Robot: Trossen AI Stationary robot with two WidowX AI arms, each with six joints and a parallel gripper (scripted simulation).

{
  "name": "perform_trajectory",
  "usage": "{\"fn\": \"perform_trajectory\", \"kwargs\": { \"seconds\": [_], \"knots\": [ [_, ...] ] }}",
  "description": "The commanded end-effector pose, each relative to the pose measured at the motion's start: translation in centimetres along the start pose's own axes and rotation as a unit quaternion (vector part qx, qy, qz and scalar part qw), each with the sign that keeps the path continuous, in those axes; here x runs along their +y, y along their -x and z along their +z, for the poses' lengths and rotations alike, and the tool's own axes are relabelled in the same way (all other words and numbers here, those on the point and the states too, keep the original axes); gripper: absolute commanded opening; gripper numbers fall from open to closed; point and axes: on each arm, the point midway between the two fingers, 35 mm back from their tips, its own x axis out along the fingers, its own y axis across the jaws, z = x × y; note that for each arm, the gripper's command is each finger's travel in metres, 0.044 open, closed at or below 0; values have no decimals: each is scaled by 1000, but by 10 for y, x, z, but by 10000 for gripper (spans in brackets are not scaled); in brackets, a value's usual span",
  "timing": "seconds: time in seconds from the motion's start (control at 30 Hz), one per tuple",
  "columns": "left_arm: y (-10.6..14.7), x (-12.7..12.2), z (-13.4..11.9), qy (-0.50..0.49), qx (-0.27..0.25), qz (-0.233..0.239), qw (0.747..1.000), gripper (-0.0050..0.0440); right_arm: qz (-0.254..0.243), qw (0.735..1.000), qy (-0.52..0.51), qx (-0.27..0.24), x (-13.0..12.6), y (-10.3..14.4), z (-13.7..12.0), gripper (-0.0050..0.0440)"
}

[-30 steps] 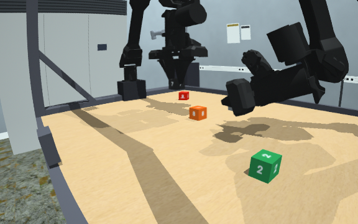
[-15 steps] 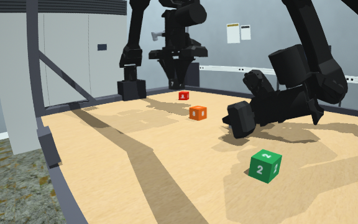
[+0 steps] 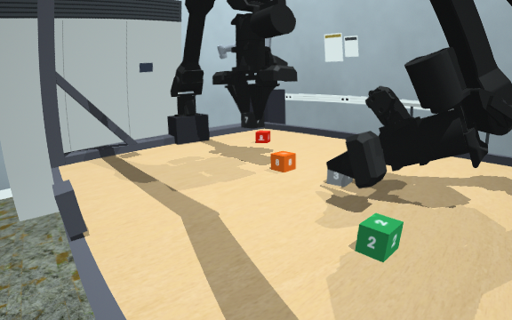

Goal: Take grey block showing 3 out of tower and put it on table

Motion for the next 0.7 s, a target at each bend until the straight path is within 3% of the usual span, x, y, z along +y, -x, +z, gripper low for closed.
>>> {"fn": "perform_trajectory", "kwargs": {
  "seconds": [0.0,0.3,0.43,0.67],
  "knots": [
    [9,-4,-1,0,2,-15,1000,-50,3,1000,-11,-11,2,31,17,400],
    [8,-4,-1,0,1,-13,1000,-50,3,1000,-8,-9,1,34,16,400],
    [8,-21,1,-5,-1,-12,1000,-50,3,1000,-8,-9,1,34,16,400],
    [10,-73,1,-4,1,-14,1000,-50,3,1000,-8,-9,1,34,16,400]
  ]
}}
